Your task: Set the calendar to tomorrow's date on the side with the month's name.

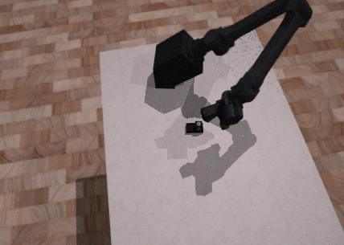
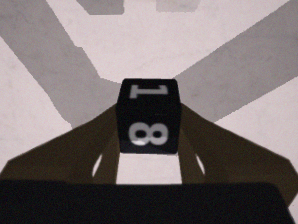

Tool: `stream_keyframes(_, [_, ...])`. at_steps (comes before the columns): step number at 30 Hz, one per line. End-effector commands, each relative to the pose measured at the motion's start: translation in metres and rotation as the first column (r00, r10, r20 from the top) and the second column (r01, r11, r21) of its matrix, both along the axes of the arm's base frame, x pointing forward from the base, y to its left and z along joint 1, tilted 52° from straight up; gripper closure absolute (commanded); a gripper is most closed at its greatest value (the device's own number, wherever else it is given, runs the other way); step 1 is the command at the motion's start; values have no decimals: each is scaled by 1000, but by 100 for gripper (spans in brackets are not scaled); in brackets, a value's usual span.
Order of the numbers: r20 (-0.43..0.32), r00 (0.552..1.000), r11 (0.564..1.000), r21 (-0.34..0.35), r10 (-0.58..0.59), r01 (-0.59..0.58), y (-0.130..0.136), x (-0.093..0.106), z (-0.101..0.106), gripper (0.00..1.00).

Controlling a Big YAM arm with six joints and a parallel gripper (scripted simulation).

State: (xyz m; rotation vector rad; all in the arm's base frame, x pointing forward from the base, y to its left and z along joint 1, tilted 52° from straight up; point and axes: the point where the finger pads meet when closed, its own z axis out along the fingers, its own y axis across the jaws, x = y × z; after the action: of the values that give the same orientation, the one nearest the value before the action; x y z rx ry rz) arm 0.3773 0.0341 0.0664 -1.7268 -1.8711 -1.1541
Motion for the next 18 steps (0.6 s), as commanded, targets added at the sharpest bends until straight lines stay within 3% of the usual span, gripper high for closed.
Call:
stream_keyframes(1, [-23, 1000, 1000, 3, 2, -2, 16, 5, -11, 73])
stream_keyframes(18, [-19, 1000, 1000, 3, 1, -1, 63, 22, -48, 73])
